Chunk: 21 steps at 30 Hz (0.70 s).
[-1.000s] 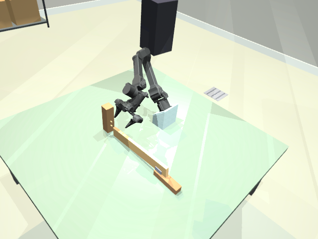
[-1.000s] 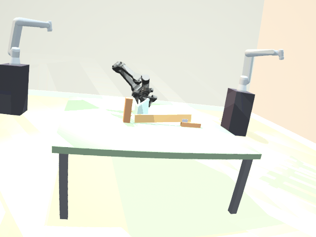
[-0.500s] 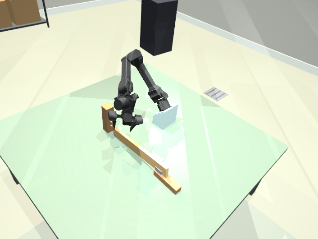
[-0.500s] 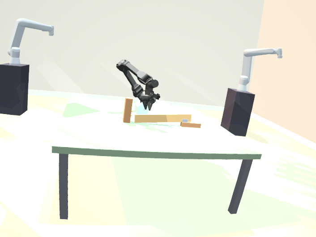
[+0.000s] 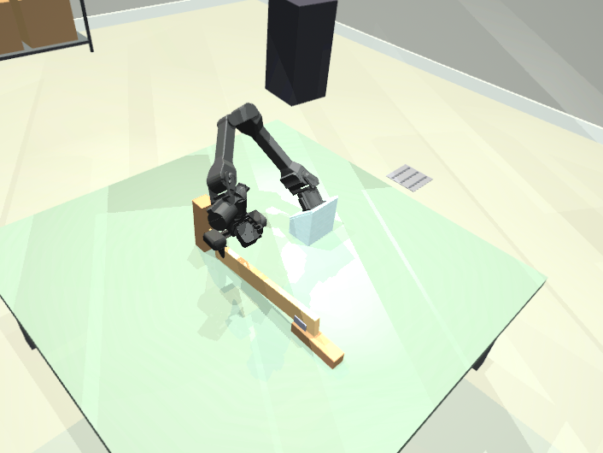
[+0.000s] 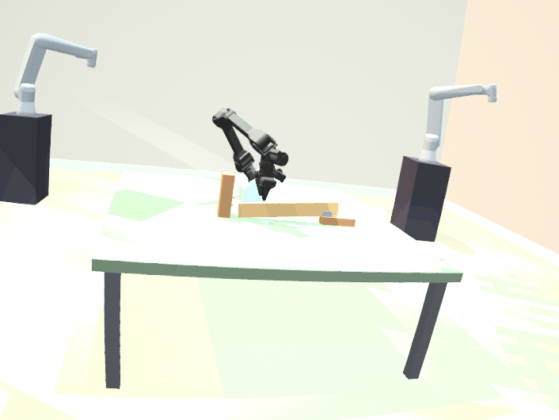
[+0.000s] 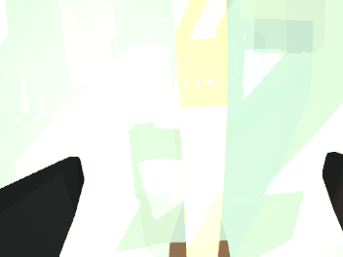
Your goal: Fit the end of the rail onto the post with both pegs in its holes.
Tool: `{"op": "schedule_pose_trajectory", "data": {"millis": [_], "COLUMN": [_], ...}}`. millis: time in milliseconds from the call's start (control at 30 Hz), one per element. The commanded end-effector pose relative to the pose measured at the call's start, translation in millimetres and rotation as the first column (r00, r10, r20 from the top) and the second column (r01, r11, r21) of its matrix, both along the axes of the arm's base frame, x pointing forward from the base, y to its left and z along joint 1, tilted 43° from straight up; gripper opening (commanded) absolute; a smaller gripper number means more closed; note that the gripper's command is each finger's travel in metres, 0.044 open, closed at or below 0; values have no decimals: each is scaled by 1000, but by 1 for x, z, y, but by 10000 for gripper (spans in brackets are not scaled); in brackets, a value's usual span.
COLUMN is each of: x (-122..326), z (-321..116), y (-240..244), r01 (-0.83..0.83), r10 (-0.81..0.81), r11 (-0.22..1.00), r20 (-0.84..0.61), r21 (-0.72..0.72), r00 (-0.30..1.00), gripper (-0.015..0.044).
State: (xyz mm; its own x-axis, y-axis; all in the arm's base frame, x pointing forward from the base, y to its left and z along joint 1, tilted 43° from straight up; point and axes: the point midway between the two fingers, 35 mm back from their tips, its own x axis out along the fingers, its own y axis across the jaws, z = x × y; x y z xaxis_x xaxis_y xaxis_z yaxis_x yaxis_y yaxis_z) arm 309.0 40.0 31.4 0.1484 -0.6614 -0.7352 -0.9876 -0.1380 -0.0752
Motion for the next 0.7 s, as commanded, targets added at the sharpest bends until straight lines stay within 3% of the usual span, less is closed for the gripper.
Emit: {"op": "schedule_pose_trajectory", "data": {"millis": [0,667], "x": [1,7], "z": [-1,-24], "y": [0,-20], "r01": [-7,-8], "r10": [7,8], "r11": [1000,1000], "r20": [-22,-22], "r21": [-2,-1], "r00": [1000,1000], "gripper": [440,440]}}
